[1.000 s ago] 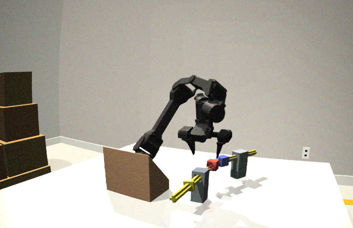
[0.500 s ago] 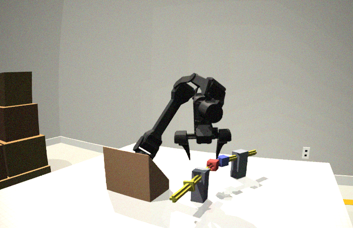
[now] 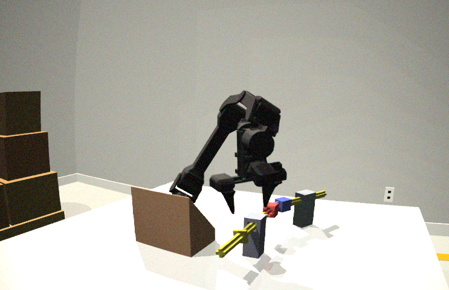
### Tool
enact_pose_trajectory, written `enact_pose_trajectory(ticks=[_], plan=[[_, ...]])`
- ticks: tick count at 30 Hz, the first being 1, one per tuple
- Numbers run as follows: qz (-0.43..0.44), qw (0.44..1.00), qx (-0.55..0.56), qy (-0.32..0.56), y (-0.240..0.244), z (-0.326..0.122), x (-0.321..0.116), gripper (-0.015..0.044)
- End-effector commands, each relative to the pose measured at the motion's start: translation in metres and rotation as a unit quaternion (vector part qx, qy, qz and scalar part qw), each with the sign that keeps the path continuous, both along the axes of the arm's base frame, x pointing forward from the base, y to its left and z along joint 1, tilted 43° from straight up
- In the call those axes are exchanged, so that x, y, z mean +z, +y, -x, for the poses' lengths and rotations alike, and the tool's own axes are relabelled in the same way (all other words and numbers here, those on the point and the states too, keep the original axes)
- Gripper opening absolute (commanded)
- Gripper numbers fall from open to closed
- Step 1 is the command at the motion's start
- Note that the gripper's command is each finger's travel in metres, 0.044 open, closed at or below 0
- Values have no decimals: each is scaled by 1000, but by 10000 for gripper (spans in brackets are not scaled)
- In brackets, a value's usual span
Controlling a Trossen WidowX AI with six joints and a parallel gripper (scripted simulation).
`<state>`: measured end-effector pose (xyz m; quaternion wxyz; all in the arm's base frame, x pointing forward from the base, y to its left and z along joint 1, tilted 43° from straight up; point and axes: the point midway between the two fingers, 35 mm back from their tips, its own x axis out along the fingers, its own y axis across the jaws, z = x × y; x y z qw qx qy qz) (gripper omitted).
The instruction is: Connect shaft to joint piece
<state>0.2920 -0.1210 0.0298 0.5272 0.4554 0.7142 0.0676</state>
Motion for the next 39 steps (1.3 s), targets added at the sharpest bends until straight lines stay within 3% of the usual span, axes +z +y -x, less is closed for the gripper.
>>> enact_pose_trajectory(ticks=[1,18,26,39], plan=[[9,997,51,-53,-17,-1,-15,440],[27,944,239,-225,-72,9,-72,440],[28,948,230,-218,-72,9,-73,440],[38,994,60,-83,-61,9,-90,440]])
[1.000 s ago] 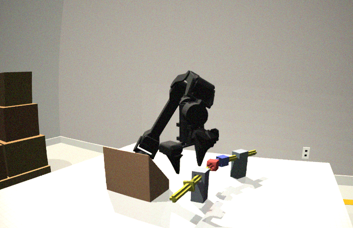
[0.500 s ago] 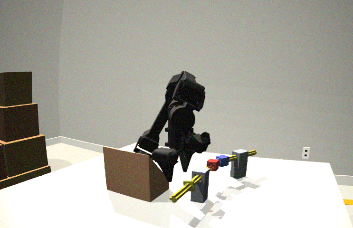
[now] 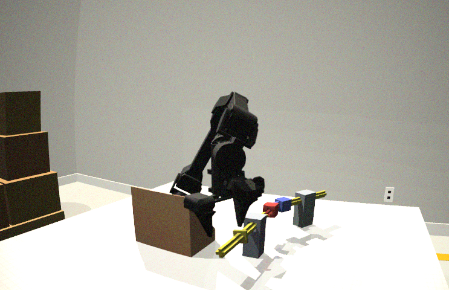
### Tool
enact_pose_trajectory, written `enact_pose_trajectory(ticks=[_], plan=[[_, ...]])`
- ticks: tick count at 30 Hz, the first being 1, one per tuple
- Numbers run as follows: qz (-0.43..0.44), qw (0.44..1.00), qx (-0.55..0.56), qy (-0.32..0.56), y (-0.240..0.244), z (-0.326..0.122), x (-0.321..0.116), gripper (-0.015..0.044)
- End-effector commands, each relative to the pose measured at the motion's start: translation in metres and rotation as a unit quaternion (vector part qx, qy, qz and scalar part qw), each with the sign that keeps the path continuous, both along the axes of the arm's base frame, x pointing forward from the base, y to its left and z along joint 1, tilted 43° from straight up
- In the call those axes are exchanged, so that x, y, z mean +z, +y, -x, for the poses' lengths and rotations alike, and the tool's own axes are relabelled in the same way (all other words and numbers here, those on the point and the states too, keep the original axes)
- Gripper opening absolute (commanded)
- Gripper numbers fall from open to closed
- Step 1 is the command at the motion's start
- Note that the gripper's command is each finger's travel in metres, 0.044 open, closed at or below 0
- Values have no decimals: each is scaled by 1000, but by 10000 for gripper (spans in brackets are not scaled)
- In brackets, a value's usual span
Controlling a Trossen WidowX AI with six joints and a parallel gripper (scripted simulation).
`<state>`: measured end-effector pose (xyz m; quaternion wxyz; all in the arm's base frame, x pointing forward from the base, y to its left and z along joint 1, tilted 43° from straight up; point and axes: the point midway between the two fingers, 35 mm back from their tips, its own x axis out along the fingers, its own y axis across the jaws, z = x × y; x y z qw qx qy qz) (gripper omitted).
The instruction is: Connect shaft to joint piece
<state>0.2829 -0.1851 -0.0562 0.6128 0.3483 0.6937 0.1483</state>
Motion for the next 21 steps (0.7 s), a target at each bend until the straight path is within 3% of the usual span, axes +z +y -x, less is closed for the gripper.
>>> enact_pose_trajectory(ticks=[1,21], plan=[[-1,997,-59,42,4,0,-5,440],[-18,913,-326,243,22,3,-29,440]])
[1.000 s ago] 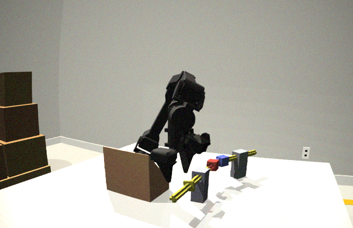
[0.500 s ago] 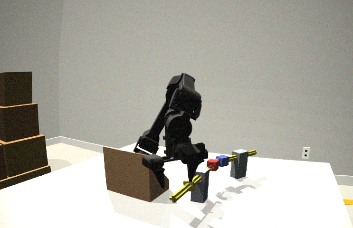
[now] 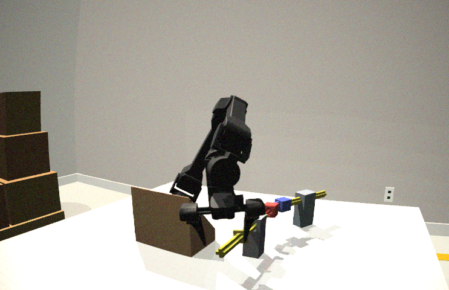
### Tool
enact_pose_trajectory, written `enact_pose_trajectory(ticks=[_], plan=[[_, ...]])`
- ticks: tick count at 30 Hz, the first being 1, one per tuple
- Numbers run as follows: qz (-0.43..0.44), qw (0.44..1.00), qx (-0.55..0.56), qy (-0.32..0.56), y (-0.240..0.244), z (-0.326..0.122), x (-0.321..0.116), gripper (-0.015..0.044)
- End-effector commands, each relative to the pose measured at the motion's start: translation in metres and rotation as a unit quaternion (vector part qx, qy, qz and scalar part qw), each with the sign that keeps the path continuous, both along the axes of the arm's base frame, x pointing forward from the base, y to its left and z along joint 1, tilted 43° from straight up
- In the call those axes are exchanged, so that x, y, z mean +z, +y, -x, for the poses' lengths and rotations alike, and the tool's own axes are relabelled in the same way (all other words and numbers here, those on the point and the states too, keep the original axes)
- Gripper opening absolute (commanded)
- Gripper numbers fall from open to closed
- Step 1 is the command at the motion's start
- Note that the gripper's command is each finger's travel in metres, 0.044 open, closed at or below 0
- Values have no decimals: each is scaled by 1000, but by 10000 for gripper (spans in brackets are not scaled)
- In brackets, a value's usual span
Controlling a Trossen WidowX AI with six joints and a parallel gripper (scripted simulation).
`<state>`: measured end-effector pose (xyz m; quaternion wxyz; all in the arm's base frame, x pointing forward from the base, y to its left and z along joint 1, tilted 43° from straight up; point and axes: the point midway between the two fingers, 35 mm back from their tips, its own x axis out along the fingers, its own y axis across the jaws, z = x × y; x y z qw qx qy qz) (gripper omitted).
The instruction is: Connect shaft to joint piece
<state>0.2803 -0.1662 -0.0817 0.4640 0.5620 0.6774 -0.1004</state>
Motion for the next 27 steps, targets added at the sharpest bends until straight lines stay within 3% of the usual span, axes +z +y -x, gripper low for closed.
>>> enact_pose_trajectory(ticks=[1,11,27], plan=[[-7,997,-60,43,5,1,-5,440],[-23,973,-186,139,14,3,-14,440],[-23,972,-188,140,24,1,-24,440]])
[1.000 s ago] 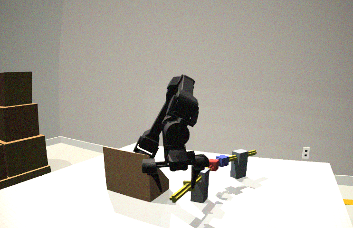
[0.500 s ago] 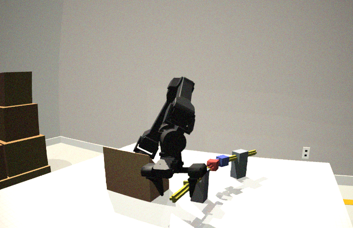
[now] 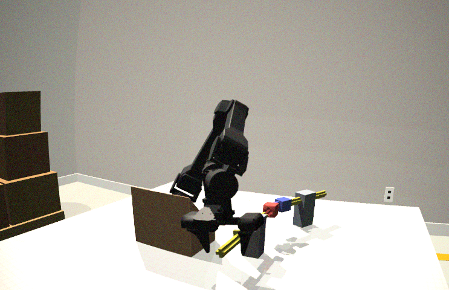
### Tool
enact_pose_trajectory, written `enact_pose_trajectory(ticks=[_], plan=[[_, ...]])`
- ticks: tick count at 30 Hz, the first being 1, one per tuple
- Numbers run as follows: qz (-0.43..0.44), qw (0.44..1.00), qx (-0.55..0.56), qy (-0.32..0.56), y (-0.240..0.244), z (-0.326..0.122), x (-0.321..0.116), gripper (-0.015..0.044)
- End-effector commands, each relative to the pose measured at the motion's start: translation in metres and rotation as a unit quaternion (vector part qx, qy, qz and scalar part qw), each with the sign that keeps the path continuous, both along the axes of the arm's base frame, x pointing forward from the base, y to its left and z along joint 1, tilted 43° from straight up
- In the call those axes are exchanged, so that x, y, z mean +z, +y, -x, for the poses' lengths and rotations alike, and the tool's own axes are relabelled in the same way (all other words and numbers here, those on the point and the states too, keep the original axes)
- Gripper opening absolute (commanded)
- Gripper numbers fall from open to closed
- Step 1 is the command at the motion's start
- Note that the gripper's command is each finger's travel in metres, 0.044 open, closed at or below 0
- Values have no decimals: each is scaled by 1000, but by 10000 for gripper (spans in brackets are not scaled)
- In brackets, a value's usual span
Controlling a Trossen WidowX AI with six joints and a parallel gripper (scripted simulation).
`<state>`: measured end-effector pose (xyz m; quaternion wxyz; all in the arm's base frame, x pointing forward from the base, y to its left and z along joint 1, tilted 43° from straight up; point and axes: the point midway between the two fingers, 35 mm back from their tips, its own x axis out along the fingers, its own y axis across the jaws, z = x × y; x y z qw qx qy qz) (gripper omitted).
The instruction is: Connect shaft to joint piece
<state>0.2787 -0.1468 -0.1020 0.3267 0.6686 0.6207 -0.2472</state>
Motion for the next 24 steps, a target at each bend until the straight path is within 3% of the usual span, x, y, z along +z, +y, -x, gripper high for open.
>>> enact_pose_trajectory(ticks=[1,12,24], plan=[[-2,1000,-2,1,6,0,-5,440],[-2,1000,-2,1,17,-2,-16,440],[-2,1000,-2,1,17,-2,-16,125]])
